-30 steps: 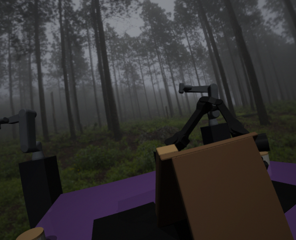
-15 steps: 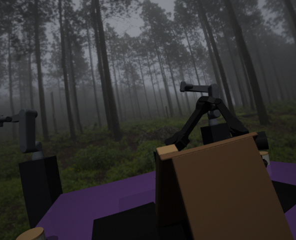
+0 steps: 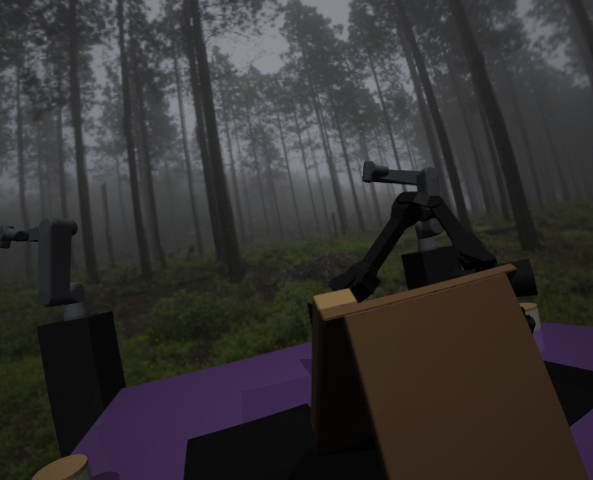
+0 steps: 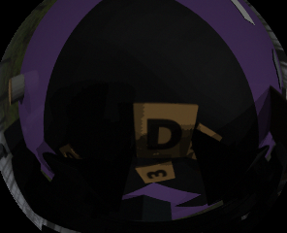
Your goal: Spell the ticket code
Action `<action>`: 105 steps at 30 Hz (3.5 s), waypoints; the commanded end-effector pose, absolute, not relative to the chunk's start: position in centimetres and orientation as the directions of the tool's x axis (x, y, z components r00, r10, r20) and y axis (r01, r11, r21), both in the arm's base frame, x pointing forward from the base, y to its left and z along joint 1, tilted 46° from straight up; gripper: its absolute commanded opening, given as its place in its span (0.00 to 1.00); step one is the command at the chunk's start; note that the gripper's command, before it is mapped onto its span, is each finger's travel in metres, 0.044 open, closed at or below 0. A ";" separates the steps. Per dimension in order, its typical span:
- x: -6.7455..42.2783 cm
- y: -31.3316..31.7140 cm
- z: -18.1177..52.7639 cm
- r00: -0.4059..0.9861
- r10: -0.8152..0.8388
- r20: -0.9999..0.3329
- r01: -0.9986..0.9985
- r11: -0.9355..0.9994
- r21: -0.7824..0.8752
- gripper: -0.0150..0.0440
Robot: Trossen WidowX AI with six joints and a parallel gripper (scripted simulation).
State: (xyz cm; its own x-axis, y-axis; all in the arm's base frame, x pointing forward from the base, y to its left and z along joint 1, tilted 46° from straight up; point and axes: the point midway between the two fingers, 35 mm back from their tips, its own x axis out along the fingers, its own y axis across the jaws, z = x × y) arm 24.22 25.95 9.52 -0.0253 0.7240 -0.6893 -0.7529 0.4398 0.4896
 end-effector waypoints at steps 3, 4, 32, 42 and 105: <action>25.6 24.8 9.9 0.084 0.720 -0.689 -0.690 0.541 0.482 0.25; 25.9 24.6 9.9 0.106 0.719 -0.687 -0.674 0.560 0.482 0.25; 32.4 16.2 14.6 0.692 0.548 -0.469 -0.117 0.727 0.677 0.25; 32.8 15.0 15.4 0.750 0.509 -0.422 -0.060 0.689 0.723 0.25; 32.9 13.2 13.3 0.750 0.508 -0.423 -0.060 0.690 0.722 0.25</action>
State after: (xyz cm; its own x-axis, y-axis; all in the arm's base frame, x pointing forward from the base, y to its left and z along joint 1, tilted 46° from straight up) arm 32.90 13.29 13.47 0.7518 0.5058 -0.4231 -0.0575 0.6895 0.7220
